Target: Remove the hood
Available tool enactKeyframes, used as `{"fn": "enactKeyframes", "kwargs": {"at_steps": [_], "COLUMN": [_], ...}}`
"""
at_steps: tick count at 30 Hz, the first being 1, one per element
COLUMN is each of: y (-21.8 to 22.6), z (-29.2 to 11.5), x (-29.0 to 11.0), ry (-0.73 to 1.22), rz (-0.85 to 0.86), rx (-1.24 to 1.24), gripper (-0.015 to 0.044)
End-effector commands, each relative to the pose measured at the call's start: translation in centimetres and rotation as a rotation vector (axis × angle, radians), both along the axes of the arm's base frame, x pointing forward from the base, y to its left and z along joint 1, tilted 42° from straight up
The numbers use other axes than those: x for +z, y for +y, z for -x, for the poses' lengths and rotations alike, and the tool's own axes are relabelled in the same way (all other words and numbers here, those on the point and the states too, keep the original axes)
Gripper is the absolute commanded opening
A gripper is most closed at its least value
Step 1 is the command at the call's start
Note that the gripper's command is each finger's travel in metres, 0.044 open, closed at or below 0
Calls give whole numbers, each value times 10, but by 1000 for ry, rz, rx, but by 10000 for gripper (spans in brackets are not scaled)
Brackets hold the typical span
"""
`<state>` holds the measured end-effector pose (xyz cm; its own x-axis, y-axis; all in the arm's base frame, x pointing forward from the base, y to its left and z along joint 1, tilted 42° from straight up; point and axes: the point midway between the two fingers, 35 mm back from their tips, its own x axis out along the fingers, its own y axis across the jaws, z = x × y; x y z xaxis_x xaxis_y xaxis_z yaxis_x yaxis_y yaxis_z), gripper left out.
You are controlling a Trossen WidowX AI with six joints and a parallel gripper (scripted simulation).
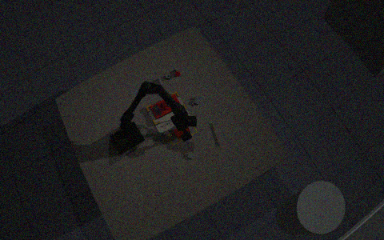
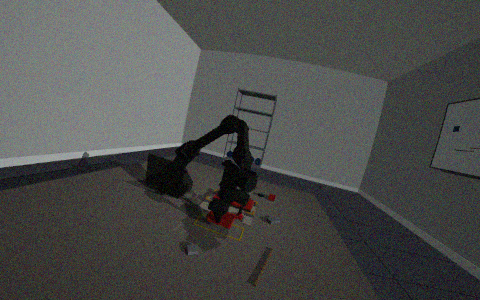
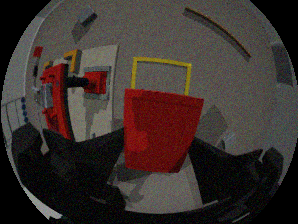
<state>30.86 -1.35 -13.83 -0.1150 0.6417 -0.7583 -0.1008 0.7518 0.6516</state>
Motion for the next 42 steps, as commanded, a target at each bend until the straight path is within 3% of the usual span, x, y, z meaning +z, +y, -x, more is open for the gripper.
{"fn": "enactKeyframes", "kwargs": {"at_steps": [1, 42], "y": [3, 16], "z": [0, 3], "x": [-2, -17], "ry": [0, 0], "rz": [-5, -7], "rx": [-6, -6], "gripper": [0, 0]}}
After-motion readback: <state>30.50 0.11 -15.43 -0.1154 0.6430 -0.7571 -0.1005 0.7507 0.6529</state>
